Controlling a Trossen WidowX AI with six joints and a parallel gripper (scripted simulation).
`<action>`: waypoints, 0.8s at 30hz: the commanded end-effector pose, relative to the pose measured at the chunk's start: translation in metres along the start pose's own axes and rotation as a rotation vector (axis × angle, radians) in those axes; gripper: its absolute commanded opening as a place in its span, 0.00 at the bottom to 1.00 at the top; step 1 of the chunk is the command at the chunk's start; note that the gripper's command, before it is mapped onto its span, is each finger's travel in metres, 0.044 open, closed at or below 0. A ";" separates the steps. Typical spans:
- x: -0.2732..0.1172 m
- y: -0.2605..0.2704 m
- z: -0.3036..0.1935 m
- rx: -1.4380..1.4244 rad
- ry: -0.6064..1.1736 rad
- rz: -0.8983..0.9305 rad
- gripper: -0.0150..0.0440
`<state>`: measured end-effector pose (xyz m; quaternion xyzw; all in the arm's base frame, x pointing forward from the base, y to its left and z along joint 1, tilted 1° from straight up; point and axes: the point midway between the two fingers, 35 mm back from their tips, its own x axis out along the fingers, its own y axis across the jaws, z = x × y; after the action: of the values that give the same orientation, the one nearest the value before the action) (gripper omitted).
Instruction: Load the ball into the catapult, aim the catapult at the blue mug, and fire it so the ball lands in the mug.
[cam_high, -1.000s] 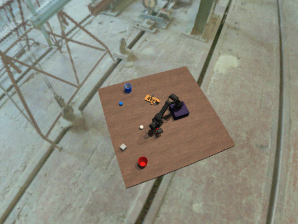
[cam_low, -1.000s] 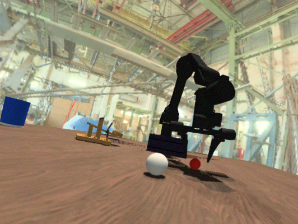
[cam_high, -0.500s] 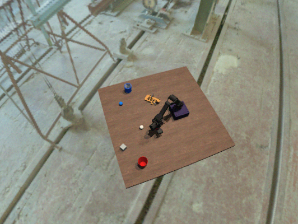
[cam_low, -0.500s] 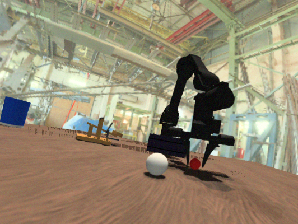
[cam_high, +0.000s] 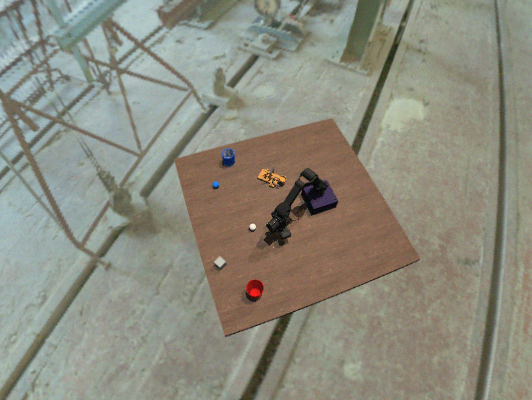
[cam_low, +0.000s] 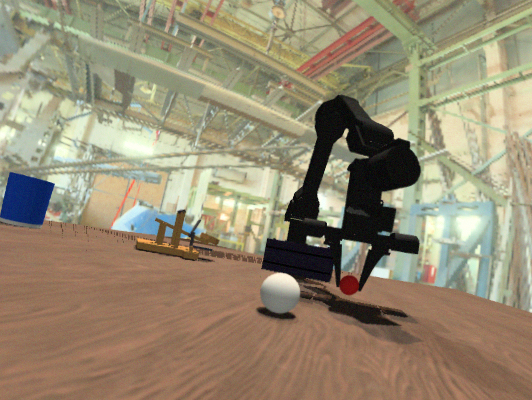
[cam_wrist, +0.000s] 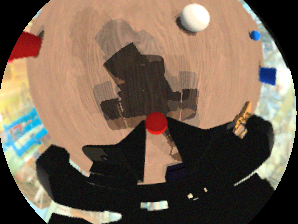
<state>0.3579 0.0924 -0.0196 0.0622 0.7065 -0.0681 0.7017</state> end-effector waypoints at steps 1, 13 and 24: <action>-0.030 0.004 0.009 0.003 -0.026 0.011 0.25; -0.111 0.003 0.007 0.003 -0.027 0.011 0.25; -0.108 -0.040 0.013 0.075 0.002 -0.002 0.25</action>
<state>0.3668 0.0706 0.0892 0.0789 0.7007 -0.0824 0.7042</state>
